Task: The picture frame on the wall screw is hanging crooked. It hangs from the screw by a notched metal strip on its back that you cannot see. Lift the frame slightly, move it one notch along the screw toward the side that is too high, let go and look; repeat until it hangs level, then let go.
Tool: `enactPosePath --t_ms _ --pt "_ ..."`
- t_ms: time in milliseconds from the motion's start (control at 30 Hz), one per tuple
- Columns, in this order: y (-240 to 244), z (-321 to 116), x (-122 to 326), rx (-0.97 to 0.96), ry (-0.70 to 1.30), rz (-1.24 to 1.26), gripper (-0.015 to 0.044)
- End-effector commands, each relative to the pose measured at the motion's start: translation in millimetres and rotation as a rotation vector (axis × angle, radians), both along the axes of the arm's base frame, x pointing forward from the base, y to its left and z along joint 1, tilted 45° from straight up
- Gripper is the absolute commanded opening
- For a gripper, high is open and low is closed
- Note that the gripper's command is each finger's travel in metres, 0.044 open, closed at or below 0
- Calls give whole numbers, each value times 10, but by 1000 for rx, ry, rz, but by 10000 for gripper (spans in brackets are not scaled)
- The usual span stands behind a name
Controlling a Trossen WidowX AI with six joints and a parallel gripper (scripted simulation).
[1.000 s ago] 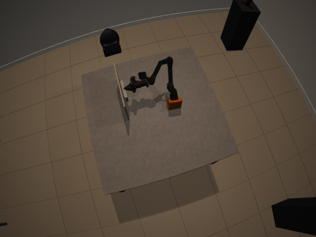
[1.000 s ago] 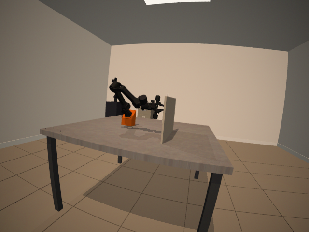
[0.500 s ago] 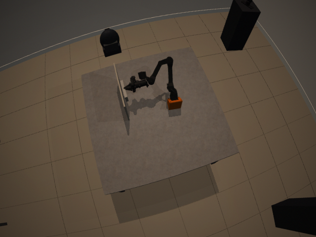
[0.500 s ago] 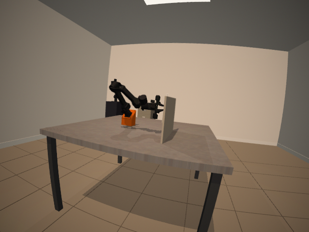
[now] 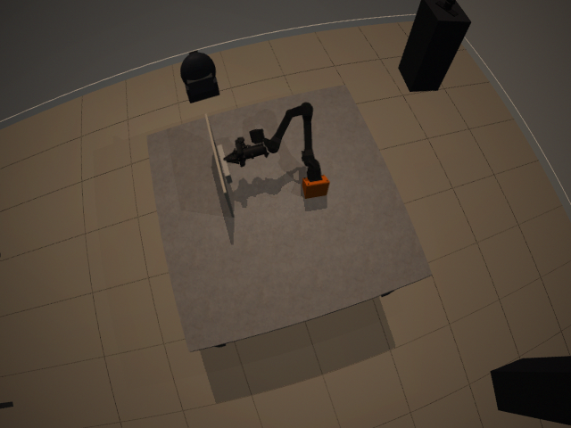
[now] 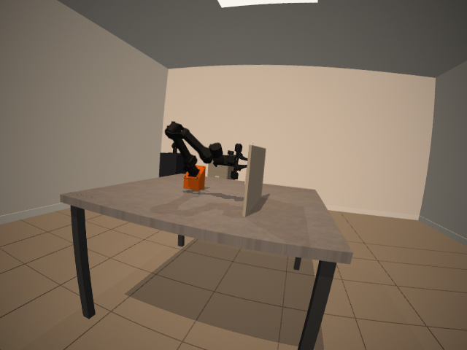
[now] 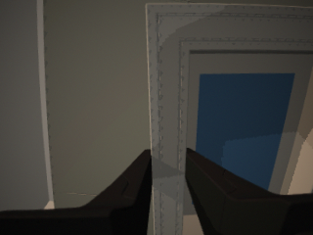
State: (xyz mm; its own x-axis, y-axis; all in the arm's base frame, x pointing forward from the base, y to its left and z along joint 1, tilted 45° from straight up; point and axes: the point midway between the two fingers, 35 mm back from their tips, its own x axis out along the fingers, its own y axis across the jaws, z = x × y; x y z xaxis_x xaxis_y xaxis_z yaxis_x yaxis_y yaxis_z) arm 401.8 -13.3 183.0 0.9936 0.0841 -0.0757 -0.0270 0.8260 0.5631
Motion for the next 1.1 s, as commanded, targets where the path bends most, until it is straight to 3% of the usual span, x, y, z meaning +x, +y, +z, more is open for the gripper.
enactPosePath --t_ms 0,1067 --pt "16 44 10 -1 -12 7 0" --pt "-43 -15 13 0 -6 -2 0"
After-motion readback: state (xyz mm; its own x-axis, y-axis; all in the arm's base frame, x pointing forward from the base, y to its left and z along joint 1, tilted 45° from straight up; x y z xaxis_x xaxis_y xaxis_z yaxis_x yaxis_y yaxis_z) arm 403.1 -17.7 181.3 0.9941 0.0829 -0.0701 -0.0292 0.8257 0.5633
